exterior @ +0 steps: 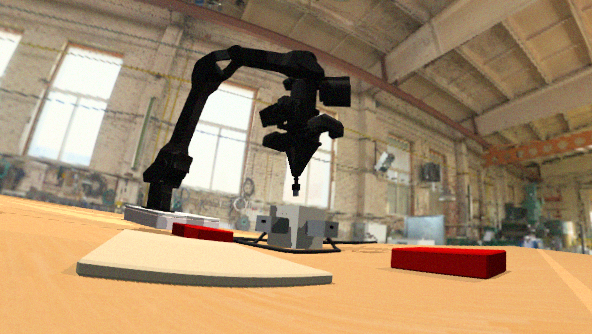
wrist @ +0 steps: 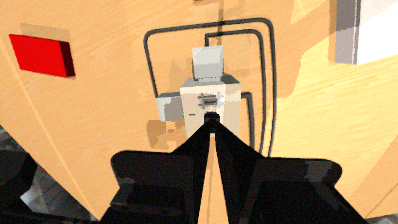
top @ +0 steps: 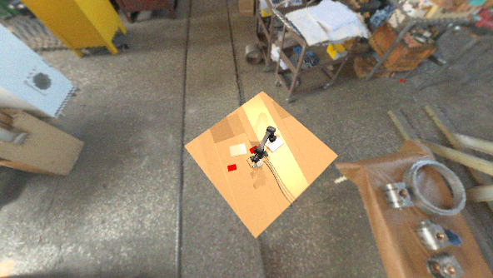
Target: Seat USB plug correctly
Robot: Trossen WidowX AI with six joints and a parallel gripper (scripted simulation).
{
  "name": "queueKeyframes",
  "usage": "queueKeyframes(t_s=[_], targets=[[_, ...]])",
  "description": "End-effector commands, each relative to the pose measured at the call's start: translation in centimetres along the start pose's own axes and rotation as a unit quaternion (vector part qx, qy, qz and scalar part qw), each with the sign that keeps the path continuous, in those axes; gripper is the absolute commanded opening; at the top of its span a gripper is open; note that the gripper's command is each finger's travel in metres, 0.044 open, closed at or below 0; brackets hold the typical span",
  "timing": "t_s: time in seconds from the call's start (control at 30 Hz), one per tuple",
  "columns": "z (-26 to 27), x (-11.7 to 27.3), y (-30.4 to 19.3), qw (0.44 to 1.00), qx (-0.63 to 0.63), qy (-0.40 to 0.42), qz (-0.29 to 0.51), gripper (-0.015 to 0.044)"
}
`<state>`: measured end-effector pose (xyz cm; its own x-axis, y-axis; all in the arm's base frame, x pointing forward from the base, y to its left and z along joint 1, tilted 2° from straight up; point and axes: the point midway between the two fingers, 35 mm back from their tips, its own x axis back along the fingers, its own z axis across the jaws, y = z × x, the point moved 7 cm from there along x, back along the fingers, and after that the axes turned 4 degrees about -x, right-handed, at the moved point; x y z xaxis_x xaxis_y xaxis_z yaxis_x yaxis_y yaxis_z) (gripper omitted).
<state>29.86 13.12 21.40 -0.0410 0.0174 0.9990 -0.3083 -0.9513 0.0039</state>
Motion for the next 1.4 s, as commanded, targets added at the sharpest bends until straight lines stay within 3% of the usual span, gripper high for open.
queueKeyframes(t_s=[0.0,1.37], targets=[[0.02,-0.05,0.02,1.000,0.004,0.001,0.000,0.0000],[0.05,-0.54,0.25,1.000,0.021,0.001,-0.002,0.0000]])
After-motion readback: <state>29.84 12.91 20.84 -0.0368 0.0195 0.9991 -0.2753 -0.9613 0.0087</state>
